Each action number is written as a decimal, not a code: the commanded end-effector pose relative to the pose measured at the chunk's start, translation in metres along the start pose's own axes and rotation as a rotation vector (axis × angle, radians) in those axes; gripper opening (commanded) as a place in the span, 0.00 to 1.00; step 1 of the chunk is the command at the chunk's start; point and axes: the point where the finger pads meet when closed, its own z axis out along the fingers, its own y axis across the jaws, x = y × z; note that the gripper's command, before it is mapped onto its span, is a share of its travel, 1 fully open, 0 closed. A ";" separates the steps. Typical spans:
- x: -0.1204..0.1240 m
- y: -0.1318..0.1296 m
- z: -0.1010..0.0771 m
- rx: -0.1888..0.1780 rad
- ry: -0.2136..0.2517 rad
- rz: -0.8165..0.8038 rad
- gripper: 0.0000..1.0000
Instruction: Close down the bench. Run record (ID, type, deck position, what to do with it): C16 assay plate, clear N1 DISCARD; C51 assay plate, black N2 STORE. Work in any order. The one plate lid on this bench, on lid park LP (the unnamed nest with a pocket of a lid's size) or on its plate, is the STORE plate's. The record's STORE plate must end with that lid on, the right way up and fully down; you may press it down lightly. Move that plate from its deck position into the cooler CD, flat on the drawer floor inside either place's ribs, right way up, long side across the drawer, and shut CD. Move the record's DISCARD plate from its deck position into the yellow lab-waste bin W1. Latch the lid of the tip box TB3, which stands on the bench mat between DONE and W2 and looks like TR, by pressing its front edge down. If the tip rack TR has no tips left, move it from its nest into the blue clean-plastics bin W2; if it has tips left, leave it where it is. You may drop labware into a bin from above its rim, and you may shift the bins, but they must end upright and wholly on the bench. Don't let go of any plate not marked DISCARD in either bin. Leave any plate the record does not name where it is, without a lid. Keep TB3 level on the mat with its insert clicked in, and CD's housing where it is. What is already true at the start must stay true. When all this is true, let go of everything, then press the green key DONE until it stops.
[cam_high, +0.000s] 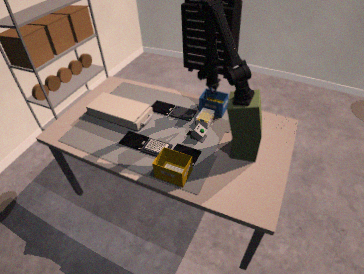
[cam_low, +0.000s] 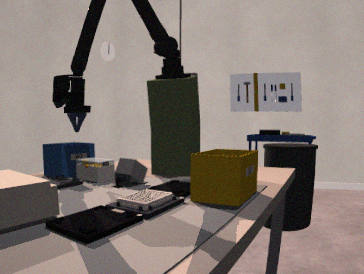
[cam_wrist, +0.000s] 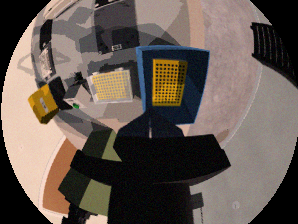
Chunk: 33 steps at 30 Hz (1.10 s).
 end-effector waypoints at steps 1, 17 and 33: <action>-0.010 0.009 -0.008 0.023 -0.027 0.004 0.00; 0.001 0.065 -0.009 0.019 -0.028 0.005 0.00; 0.012 0.121 -0.010 0.013 -0.028 0.006 0.00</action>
